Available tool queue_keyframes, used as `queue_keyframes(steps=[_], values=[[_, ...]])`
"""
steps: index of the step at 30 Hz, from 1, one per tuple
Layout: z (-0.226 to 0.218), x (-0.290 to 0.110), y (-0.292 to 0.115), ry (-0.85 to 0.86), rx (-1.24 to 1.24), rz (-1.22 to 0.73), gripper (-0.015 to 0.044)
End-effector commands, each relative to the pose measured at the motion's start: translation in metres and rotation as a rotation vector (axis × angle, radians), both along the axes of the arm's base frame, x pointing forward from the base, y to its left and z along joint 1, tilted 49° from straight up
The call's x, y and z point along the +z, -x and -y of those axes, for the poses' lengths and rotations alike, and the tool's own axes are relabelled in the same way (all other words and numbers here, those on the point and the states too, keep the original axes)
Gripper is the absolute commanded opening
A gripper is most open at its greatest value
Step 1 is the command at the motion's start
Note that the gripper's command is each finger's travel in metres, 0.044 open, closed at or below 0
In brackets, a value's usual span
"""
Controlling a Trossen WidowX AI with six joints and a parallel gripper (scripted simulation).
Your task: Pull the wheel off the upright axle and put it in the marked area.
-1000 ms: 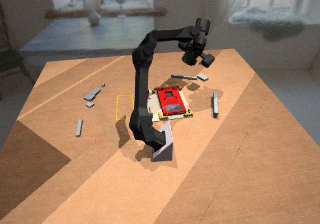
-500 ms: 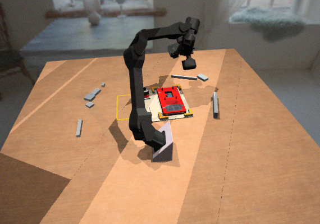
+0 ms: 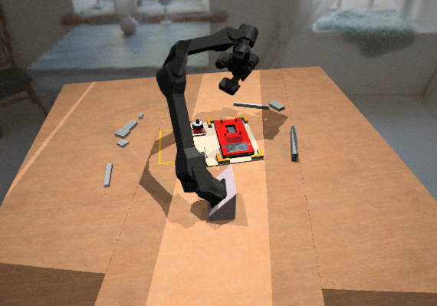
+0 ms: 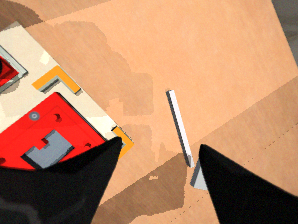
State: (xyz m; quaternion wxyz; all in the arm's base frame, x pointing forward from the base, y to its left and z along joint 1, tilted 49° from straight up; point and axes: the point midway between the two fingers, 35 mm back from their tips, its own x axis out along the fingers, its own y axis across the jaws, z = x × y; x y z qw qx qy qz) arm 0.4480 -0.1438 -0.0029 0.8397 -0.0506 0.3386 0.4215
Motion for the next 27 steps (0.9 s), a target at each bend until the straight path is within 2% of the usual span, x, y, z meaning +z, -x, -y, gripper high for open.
queue_keyframes(steps=[1,14,27], values=[[-0.055,0.037,0.03,-0.302,-0.449,-0.751,0.03],[-0.087,0.066,0.053,-0.434,-0.816,-1.255,0.03],[-0.115,0.095,0.08,-0.496,-1.237,-1.728,0.03]])
